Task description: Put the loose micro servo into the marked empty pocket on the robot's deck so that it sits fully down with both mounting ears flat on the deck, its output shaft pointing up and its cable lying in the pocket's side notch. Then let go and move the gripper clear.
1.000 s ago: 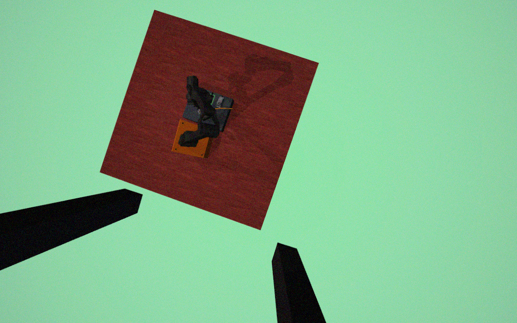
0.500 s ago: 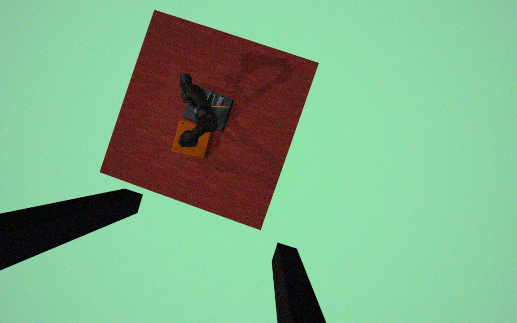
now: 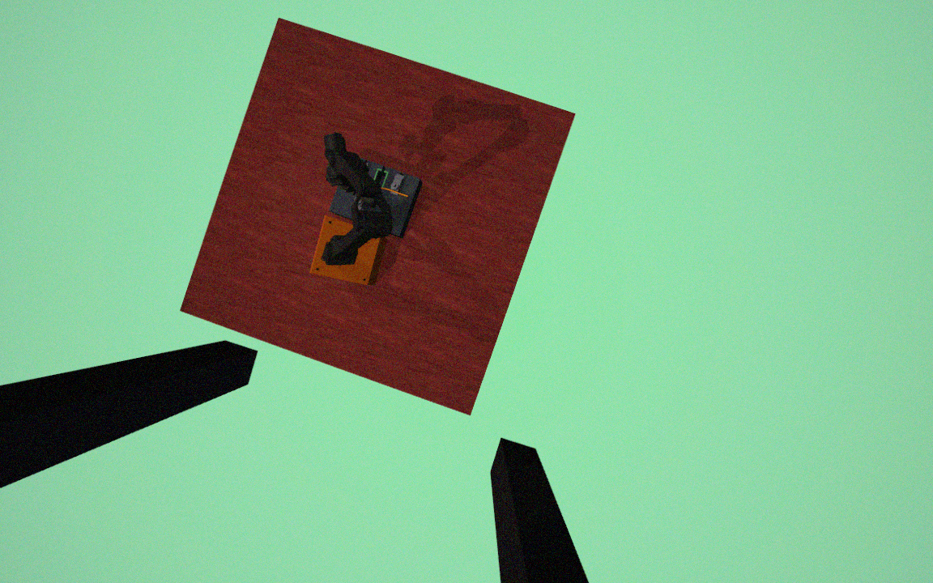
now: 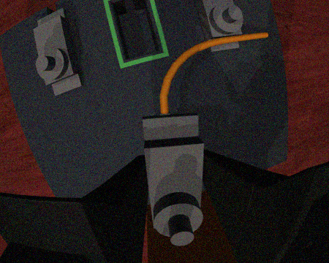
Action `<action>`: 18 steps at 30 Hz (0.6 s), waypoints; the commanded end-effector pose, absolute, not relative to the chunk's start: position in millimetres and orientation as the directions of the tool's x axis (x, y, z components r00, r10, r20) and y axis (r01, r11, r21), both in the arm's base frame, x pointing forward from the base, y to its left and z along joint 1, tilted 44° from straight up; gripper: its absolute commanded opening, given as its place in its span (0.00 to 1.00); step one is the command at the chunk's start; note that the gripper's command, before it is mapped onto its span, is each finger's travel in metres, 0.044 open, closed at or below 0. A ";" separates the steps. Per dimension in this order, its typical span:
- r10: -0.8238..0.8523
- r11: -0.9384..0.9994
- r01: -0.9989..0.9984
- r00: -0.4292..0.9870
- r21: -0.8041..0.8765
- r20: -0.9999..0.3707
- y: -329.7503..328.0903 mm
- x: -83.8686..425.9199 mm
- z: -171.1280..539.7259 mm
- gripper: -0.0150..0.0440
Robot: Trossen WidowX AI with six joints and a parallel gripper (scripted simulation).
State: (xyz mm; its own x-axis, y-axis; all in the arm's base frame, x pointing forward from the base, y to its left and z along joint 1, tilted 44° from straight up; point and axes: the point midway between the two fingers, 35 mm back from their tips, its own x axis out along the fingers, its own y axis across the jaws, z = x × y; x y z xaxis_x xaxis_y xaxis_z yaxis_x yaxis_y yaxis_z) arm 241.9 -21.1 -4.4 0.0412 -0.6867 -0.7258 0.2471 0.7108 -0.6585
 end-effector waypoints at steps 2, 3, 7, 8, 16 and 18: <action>-0.684 0.729 0.083 0.042 -0.679 -0.729 -20.1 242.2 -4.9 0.25; -0.684 0.730 0.067 0.042 -0.681 -0.729 -20.1 242.2 -4.9 0.25; -0.684 0.730 0.062 0.042 -0.681 -0.729 -20.1 242.2 -4.9 0.25; -0.684 0.730 0.062 0.042 -0.681 -0.729 -20.1 242.2 -4.9 0.25; -0.684 0.730 0.063 0.043 -0.681 -0.729 -20.4 264.4 -3.0 0.25; -0.684 0.730 0.063 0.044 -0.681 -0.728 -20.5 272.7 -2.2 0.25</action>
State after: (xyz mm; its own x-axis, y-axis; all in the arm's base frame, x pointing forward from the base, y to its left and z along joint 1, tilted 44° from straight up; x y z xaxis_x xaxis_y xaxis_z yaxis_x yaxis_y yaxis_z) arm 259.5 -20.5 -3.8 0.0407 -0.6828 -0.7295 0.0657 0.7303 -0.6799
